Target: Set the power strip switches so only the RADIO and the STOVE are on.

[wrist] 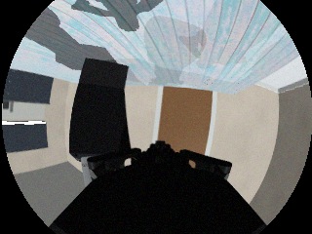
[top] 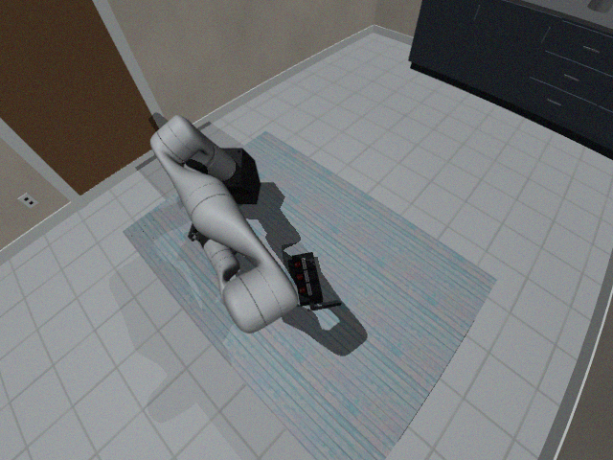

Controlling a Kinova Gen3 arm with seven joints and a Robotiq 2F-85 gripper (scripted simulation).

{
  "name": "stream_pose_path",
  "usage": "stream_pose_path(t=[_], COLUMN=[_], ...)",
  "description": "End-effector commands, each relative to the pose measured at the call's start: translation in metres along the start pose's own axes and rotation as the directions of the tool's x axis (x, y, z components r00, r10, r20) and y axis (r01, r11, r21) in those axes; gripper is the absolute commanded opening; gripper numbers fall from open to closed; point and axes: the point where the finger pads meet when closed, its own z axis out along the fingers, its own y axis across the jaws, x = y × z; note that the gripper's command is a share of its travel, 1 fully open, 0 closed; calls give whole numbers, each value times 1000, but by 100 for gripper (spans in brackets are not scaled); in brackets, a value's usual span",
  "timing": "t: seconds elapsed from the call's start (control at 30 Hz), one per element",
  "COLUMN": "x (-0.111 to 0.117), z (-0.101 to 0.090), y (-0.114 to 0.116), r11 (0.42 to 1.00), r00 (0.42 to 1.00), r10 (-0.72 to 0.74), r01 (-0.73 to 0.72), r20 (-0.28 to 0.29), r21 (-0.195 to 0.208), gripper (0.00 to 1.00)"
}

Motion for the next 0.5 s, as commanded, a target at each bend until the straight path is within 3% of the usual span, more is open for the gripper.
stream_pose_path(t=[0.0,0.17,0.23,0.33,0.47], x=[0,2,5,12,27], z=[-1,-3,-6,-16,-39], y=[0,2,5,11,19], r11=[1000,1000,999,994,975], r00=[1000,1000,999,995,977], r10=[0,0,0,-5,-31], r01=[0,-1,-2,-5,-16], r20=[-2,-18,-41,-96,-210], r21=[-3,-21,-47,-107,-221], gripper=[0,0,0,0,0])
